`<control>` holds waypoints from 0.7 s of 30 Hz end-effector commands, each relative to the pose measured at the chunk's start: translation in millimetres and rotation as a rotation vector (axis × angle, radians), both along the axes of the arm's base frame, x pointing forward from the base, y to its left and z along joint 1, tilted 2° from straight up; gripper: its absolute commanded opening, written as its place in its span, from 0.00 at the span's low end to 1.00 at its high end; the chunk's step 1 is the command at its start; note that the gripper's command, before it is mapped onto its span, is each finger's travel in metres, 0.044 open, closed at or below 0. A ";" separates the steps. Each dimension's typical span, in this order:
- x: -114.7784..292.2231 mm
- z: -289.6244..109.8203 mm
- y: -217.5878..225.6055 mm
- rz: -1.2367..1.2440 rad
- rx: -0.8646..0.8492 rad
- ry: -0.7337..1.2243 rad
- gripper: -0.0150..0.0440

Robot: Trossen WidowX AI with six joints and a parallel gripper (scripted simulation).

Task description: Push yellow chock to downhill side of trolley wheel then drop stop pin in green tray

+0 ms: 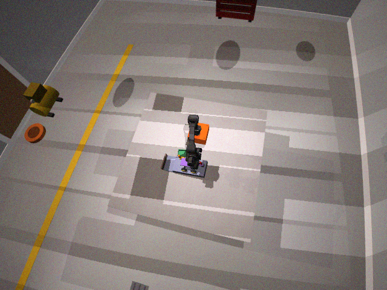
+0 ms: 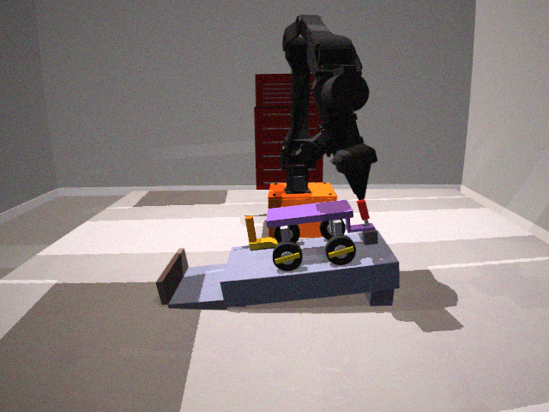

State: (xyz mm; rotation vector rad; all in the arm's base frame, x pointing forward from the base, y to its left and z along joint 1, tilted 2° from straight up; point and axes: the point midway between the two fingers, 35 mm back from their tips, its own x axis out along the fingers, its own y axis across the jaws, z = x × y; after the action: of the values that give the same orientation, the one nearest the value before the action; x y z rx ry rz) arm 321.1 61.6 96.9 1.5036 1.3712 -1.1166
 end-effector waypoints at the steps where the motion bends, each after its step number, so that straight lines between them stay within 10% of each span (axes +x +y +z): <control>1: -0.3 -5.5 2.3 -0.005 0.004 0.003 0.58; 21: 0.5 -29.9 9.5 -0.005 0.004 0.003 0.58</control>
State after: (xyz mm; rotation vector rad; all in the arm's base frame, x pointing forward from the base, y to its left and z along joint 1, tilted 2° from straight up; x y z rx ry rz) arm 322.0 69.6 71.0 1.5044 1.3719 -1.1157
